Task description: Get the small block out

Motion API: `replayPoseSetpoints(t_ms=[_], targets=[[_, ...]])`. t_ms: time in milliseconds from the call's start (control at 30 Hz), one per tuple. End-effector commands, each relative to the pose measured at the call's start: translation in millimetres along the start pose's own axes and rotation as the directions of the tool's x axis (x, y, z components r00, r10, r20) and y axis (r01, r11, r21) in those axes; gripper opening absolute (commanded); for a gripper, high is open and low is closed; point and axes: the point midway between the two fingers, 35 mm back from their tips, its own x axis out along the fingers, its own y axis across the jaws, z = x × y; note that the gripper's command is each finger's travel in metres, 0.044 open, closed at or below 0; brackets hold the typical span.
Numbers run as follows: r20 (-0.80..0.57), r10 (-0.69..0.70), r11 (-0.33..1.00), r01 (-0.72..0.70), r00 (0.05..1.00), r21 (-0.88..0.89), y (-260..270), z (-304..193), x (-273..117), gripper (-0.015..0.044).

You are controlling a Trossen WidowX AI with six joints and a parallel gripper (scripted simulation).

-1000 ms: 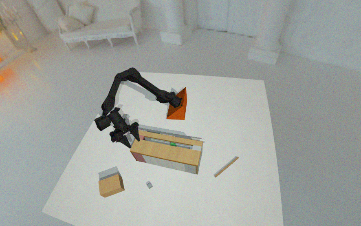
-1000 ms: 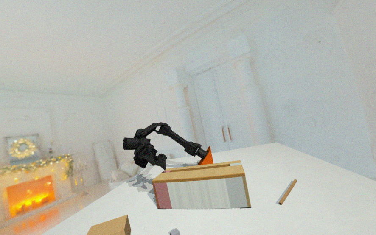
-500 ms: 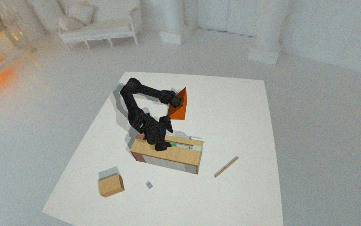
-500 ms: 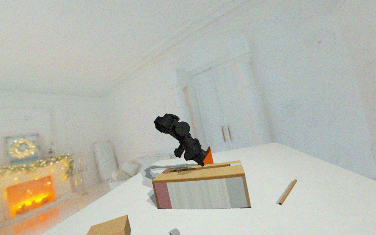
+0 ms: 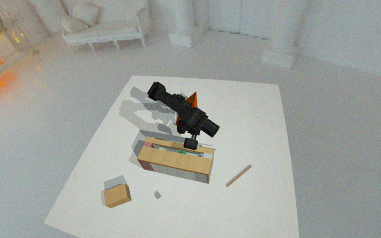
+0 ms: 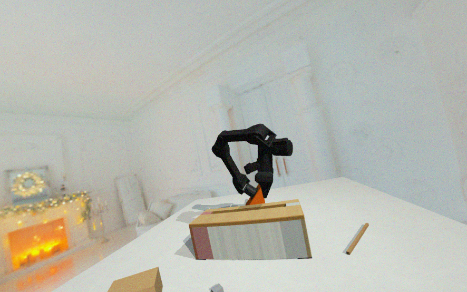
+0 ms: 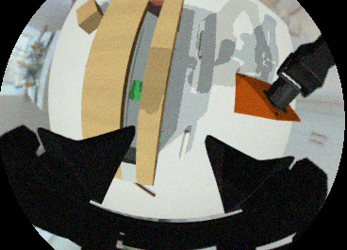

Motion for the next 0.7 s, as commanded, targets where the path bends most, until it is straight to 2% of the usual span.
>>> replayPoseSetpoints(t_ms=[0,667], targets=[[0.012,0.013,0.999,-0.013,1.0,0.031,5,3,-1,0.04],[0.011,0.013,0.999,-0.013,1.0,0.03,9,0,26,0.04]])
